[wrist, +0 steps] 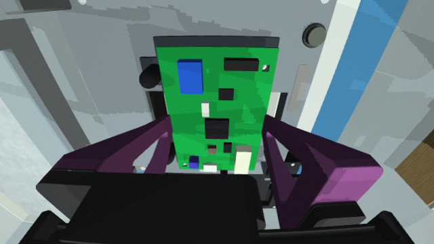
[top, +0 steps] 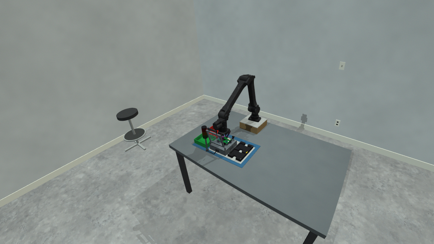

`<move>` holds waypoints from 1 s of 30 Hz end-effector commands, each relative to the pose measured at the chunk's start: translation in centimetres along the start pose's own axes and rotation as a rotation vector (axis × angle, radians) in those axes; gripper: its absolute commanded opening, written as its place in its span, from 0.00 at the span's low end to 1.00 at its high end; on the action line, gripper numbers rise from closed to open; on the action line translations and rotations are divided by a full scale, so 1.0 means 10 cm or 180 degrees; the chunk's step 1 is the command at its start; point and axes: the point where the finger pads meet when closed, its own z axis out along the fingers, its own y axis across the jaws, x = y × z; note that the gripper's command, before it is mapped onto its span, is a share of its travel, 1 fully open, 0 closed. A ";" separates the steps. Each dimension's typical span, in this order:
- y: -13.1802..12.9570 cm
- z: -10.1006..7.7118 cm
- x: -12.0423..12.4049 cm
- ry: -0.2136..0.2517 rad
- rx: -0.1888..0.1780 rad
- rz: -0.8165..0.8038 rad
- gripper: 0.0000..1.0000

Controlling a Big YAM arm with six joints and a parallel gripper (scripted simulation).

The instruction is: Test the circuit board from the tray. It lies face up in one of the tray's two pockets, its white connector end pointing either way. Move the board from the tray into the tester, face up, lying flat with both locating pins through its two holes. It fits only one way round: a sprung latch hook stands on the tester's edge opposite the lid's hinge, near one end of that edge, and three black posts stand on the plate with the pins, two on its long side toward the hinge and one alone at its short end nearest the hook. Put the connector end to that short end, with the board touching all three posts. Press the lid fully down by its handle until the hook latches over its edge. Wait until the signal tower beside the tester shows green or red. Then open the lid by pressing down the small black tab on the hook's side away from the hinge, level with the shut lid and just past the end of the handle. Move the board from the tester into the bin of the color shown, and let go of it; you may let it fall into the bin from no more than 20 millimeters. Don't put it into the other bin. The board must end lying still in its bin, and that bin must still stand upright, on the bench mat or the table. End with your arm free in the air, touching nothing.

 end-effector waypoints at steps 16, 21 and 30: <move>0.13 0.04 0.06 -0.0009 -0.0039 -0.0019 0.72; 0.13 0.04 0.06 -0.0009 -0.0036 -0.0020 0.72; 0.13 0.04 0.06 -0.0009 -0.0036 -0.0020 0.72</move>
